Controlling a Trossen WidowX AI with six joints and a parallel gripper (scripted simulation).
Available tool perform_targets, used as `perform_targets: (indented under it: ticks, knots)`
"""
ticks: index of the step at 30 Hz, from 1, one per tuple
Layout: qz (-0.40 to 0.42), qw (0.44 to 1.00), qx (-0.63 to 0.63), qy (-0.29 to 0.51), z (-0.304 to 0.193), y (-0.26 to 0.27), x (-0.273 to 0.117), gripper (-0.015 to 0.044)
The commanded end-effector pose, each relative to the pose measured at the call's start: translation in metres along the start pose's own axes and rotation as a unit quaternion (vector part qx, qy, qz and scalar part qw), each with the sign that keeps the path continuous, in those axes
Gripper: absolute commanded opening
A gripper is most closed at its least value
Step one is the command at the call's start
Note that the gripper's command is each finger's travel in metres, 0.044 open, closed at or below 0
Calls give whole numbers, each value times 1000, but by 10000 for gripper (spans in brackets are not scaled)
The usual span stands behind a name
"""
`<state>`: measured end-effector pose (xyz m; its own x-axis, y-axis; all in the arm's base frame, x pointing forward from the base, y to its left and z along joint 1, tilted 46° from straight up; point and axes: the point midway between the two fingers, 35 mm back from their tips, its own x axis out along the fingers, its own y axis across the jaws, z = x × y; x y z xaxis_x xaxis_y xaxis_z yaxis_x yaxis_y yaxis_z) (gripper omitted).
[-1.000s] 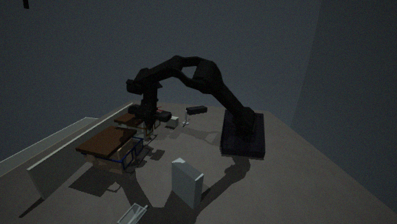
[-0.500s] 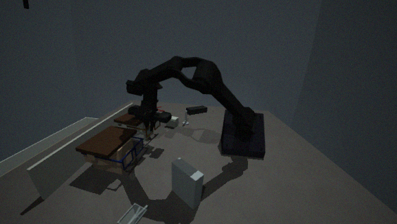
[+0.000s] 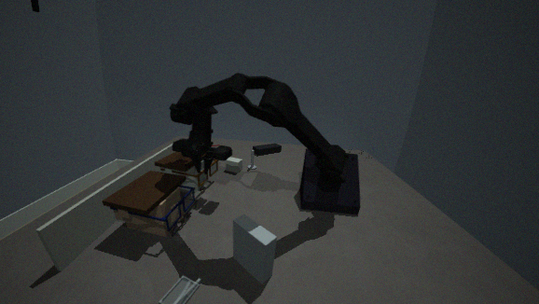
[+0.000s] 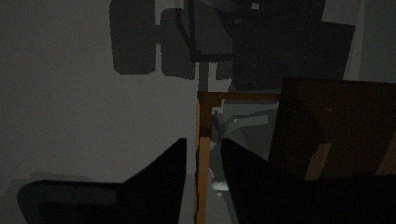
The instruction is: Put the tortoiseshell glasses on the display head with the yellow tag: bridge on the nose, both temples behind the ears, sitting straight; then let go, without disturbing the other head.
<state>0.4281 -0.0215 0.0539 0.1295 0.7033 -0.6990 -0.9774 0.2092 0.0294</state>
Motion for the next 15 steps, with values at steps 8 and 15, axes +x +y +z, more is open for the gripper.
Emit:
perform_targets:
  ticks: [8,15]
  knots:
    - [15,1000,2,2,-3,10,-19,108]
    - [16,1000,2,2,-3,36,-24,108]
